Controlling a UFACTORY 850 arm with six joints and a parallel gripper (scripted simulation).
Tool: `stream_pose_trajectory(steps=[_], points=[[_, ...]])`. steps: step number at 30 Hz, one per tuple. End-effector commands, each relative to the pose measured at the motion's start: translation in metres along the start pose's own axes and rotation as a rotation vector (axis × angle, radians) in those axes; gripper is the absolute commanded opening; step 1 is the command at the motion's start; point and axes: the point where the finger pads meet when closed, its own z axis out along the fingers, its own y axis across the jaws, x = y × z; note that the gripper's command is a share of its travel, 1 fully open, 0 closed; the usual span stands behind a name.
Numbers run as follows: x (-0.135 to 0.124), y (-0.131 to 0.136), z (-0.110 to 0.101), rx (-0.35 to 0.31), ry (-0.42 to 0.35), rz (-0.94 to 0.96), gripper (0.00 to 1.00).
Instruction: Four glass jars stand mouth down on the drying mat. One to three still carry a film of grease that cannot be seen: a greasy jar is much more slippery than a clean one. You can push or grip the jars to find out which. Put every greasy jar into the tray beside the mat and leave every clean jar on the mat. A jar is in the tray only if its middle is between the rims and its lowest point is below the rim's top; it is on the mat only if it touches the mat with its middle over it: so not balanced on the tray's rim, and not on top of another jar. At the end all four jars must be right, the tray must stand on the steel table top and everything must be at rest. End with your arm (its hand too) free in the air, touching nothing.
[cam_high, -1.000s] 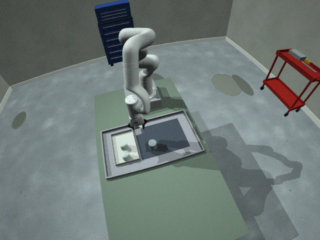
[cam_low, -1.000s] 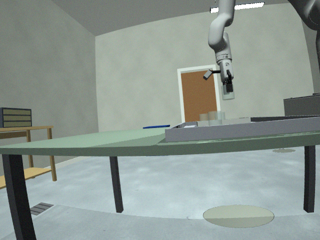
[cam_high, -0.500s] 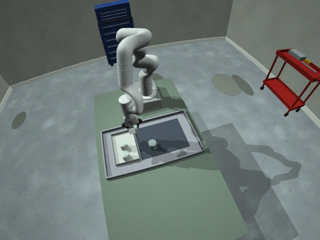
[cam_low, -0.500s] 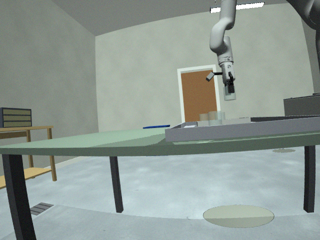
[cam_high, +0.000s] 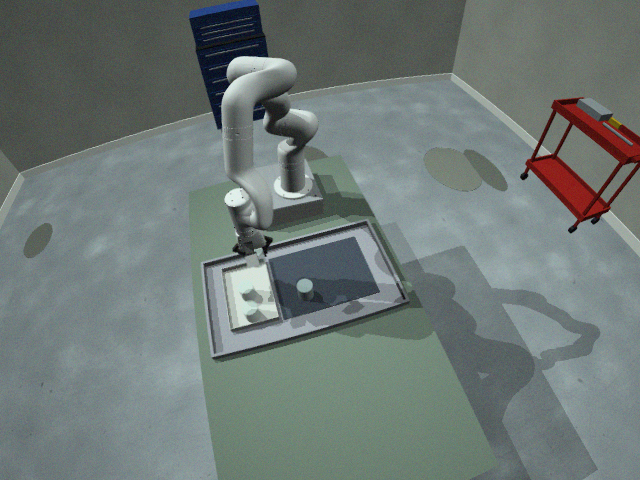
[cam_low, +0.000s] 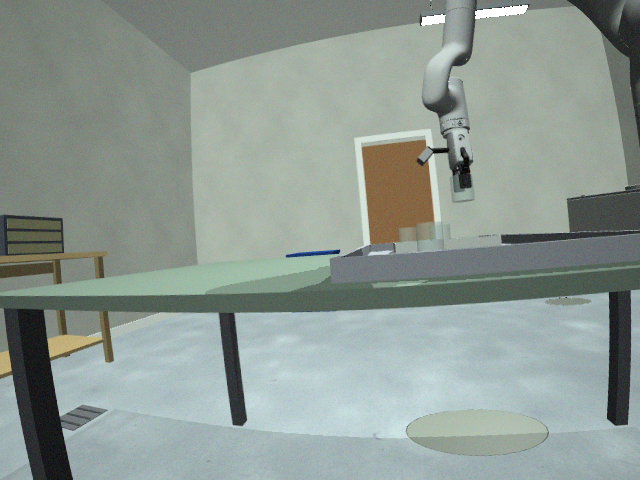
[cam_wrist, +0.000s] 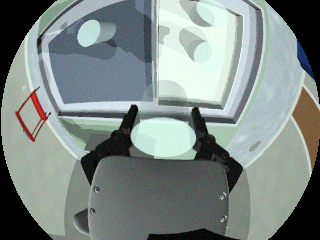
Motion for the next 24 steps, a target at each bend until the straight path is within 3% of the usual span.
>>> stream_pose_trajectory(steps=[1,24], points=[[-0.006,0.015,-0.001,0.0,0.002,0.0,0.0],[-0.035,0.078,-0.001,0.0,0.002,0.0,0.0]])
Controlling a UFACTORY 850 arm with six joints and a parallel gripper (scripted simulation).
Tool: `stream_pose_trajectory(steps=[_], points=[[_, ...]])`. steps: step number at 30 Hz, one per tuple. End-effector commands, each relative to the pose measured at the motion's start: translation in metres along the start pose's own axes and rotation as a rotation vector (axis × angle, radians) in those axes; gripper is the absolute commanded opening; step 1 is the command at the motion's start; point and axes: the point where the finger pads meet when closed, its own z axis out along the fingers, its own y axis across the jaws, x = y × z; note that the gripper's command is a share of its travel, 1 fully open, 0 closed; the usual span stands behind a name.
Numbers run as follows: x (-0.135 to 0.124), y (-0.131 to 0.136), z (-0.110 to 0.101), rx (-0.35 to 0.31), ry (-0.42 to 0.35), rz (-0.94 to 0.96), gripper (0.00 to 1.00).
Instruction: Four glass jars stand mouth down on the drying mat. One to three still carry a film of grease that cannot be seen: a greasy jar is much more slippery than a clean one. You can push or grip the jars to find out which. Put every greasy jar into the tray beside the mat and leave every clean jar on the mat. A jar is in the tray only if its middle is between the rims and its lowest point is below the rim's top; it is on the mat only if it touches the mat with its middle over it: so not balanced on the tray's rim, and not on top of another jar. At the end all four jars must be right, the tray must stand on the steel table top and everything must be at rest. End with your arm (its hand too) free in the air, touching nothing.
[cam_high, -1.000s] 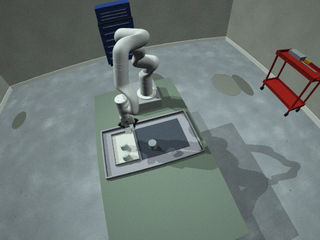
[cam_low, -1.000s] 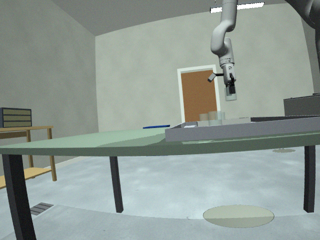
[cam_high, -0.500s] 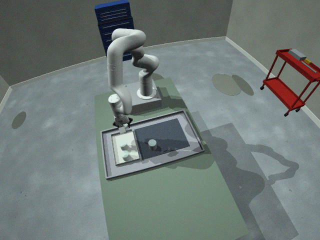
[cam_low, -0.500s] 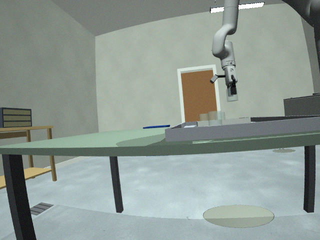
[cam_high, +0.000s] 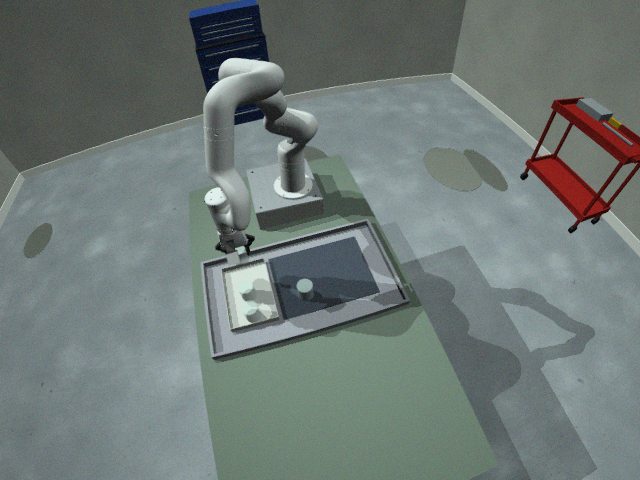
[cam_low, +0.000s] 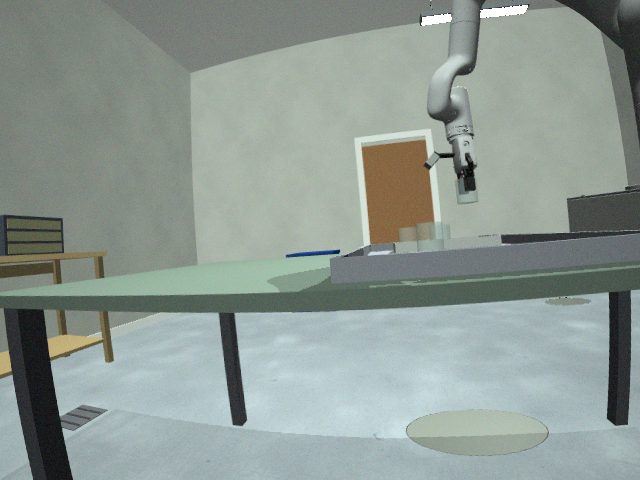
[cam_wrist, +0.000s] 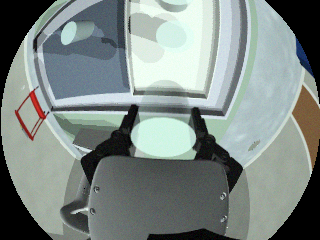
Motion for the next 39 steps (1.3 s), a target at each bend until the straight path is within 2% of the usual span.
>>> stream_pose_trajectory(steps=[1,10,39], points=[[-0.005,0.013,-0.001,0.0,0.002,0.0,0.0],[-0.005,0.013,-0.001,0.0,0.002,0.0,0.0],[-0.005,0.013,0.064,0.0,0.002,0.0,0.0]])
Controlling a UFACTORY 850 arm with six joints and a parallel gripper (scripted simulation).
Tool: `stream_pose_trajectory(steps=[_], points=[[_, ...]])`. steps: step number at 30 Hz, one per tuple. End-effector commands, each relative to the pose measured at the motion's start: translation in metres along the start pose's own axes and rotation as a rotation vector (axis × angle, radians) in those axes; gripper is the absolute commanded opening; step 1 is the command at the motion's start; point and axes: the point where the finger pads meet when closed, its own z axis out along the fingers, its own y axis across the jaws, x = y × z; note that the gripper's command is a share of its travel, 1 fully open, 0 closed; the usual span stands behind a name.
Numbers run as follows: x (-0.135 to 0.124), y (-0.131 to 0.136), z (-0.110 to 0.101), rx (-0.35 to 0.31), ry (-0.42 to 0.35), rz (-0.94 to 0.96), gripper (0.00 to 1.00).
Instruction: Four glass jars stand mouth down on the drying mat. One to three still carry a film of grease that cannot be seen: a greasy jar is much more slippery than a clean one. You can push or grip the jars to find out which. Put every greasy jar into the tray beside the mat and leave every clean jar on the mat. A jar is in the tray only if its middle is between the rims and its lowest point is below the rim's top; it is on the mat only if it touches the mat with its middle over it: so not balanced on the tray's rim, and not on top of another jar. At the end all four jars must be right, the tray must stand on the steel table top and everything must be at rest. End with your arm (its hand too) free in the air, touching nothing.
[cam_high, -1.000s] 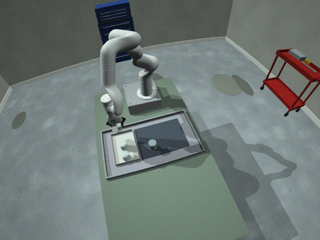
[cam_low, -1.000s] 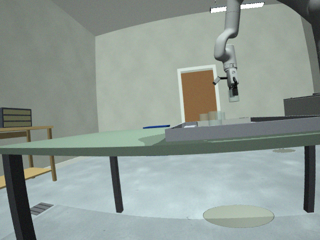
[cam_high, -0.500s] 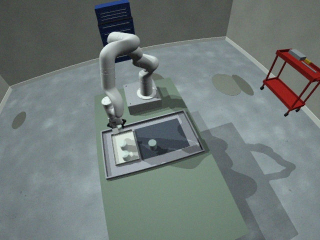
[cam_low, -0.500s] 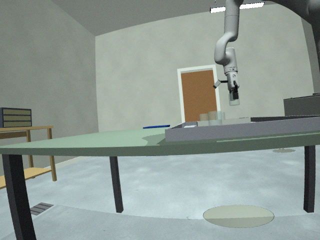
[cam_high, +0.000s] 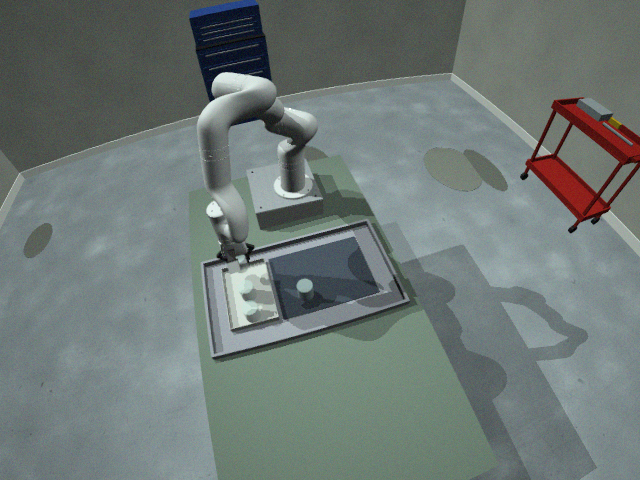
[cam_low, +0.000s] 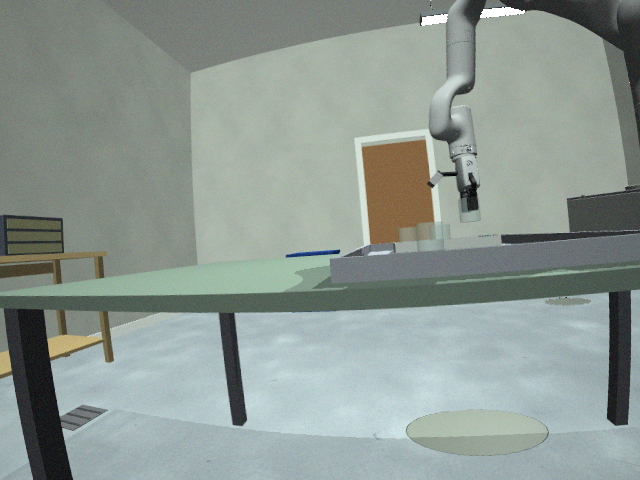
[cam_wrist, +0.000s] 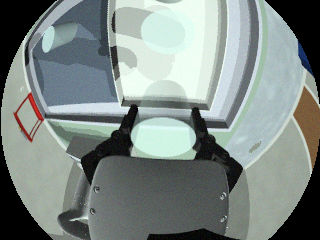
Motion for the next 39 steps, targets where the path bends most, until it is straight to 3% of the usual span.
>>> stream_pose_trajectory(steps=[1,14,39], points=[[0.001,0.001,0.009,-0.001,0.003,0.0,0.0],[0.001,0.001,0.043,-0.001,0.003,0.0,0.0],[0.001,0.001,0.061,-0.001,0.003,0.0,0.0]])
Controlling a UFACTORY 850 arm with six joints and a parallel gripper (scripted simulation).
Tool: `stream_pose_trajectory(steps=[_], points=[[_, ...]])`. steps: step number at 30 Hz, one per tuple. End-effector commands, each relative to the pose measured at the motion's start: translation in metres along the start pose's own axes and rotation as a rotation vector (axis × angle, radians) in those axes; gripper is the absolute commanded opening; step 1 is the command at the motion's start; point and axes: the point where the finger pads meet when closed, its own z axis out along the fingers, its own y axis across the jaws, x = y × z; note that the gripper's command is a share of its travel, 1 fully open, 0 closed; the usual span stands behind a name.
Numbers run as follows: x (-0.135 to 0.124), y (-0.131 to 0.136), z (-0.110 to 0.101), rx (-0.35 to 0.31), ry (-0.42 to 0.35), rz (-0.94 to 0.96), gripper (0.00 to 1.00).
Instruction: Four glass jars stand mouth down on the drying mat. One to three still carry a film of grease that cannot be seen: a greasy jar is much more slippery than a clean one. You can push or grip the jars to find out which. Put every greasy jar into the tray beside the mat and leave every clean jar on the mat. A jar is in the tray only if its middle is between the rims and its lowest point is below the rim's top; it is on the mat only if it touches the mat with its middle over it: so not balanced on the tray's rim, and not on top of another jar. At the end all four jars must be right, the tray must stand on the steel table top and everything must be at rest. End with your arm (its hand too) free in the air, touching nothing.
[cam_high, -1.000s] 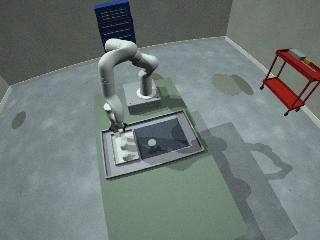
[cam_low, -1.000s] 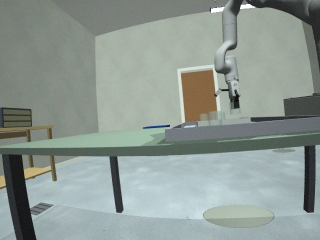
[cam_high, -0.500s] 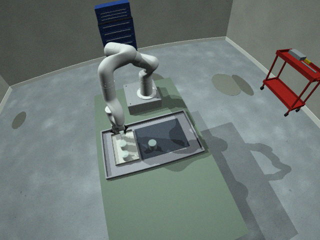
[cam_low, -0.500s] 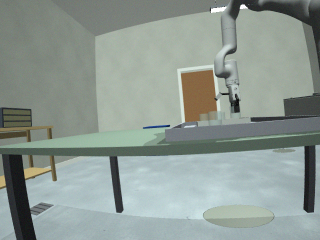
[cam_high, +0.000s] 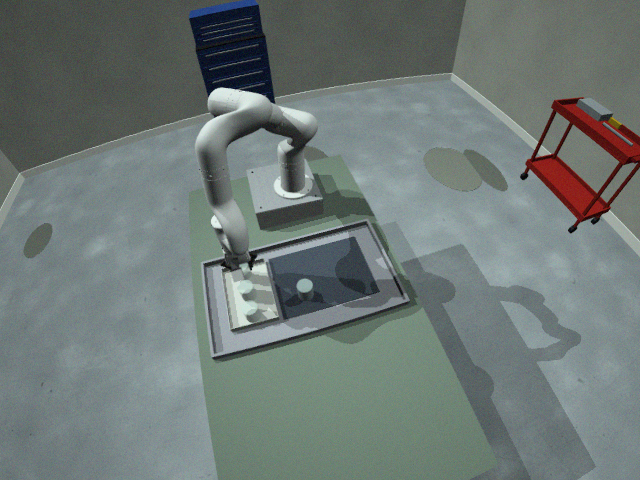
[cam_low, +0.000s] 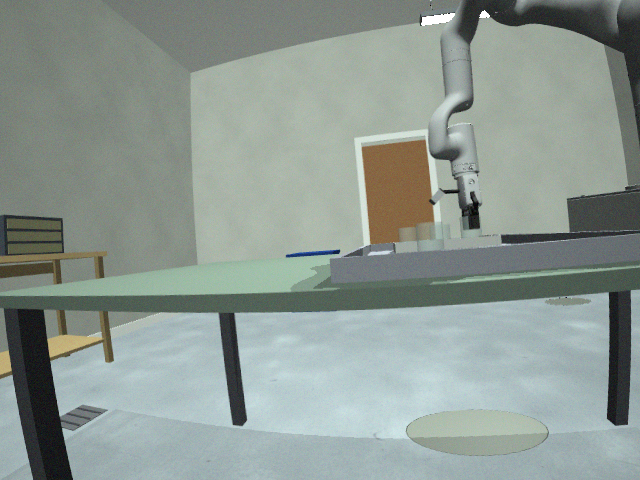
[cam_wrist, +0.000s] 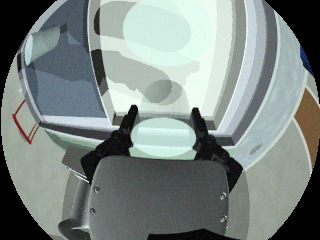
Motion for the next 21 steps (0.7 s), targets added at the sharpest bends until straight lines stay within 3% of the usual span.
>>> stream_pose_trajectory(steps=[1,14,15,21], points=[[0.0007,0.0006,0.0057,-0.001,0.003,0.0,0.0],[0.0007,0.0006,0.0136,-0.001,0.003,0.0,0.0],[0.0007,0.0006,0.0136,-0.001,0.003,0.0,1.0],[0.0007,0.0006,0.0136,-0.001,0.003,0.0,1.0]])
